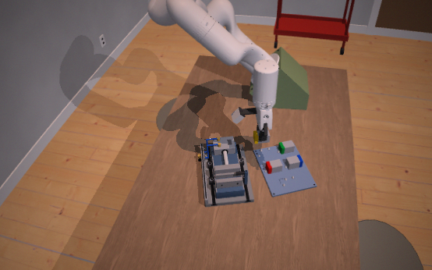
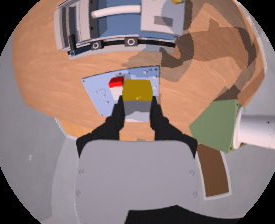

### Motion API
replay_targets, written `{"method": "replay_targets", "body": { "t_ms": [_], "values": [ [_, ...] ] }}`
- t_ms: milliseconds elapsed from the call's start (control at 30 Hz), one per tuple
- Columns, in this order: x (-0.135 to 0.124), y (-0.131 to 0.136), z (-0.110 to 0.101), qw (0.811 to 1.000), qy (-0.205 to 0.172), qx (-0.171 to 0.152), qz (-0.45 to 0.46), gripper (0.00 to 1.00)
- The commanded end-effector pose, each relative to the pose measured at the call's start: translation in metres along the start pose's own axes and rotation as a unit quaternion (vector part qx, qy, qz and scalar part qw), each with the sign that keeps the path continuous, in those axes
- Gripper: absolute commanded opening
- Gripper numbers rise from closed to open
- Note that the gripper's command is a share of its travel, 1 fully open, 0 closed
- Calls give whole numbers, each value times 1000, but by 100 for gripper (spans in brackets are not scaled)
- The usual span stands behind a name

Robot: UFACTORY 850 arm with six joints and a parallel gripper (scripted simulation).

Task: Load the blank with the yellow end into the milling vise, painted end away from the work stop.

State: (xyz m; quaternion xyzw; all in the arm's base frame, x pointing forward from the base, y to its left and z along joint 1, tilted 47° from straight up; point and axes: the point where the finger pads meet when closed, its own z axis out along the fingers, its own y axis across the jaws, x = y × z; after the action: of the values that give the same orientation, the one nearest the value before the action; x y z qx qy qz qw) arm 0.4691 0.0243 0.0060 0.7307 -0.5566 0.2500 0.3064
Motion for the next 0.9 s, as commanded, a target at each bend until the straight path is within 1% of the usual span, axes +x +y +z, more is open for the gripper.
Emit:
{"method": "replay_targets", "body": {
  "t_ms": [0, 300, 533, 867],
  "values": [
    [4, -4, -1, 1000, 0, 1, 0, 0],
    [39, -32, 1, 1000, 0, 0, 0, 0],
    [39, -32, 1, 1000, 0, 0, 0, 0],
    [76, -61, 2, 1000, 0, 1, 0, 0]
  ]
}}
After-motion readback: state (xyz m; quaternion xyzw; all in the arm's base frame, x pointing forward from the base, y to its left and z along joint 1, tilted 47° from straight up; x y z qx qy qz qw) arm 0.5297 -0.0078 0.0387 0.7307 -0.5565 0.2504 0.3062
